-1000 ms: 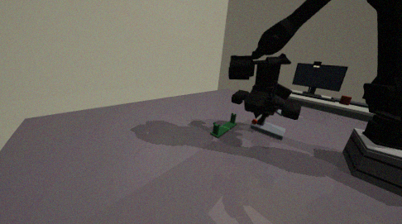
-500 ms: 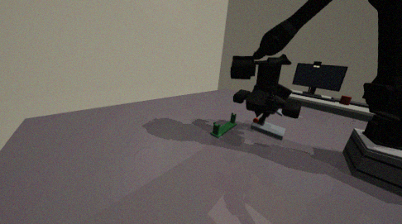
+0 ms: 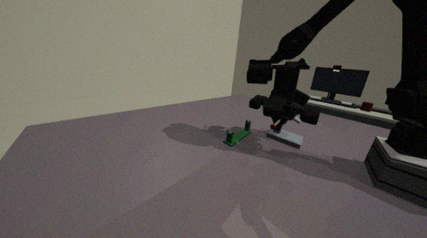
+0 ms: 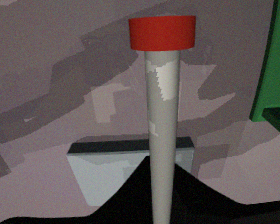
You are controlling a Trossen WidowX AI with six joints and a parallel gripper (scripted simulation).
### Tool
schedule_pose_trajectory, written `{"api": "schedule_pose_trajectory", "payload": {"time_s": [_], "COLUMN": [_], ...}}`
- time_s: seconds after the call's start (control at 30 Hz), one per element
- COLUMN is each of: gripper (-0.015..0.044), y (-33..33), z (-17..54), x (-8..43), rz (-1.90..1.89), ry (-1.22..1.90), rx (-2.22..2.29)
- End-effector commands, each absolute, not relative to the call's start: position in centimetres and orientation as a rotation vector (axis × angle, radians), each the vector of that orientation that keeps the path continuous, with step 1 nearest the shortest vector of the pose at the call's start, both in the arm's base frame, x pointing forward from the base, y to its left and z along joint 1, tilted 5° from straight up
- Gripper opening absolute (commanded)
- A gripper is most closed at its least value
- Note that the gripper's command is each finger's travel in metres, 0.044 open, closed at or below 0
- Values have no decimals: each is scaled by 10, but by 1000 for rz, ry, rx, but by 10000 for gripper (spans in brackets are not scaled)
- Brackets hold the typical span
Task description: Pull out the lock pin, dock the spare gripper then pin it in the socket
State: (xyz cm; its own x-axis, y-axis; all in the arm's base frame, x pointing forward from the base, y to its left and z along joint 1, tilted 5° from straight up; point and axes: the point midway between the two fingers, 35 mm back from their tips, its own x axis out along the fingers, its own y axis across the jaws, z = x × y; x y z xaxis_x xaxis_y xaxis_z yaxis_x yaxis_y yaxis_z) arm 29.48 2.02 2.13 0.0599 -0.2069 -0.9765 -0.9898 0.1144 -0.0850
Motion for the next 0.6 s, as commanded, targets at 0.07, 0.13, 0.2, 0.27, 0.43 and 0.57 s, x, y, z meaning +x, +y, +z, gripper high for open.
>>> {"api": "schedule_pose_trajectory", "payload": {"time_s": [0.07,0.13,0.2,0.27,0.43,0.57], "gripper": [0,0,0,0,0,0], "y": [16,14,13,12,7,4], "z": [21,21,21,21,21,20], "x": [294,295,295,294,293,293], "rz": [965,965,965,965,965,965], "ry": [1352,1352,1352,1352,1351,1351], "rx": [-1299,-1299,-1299,-1299,-1299,-1299]}}
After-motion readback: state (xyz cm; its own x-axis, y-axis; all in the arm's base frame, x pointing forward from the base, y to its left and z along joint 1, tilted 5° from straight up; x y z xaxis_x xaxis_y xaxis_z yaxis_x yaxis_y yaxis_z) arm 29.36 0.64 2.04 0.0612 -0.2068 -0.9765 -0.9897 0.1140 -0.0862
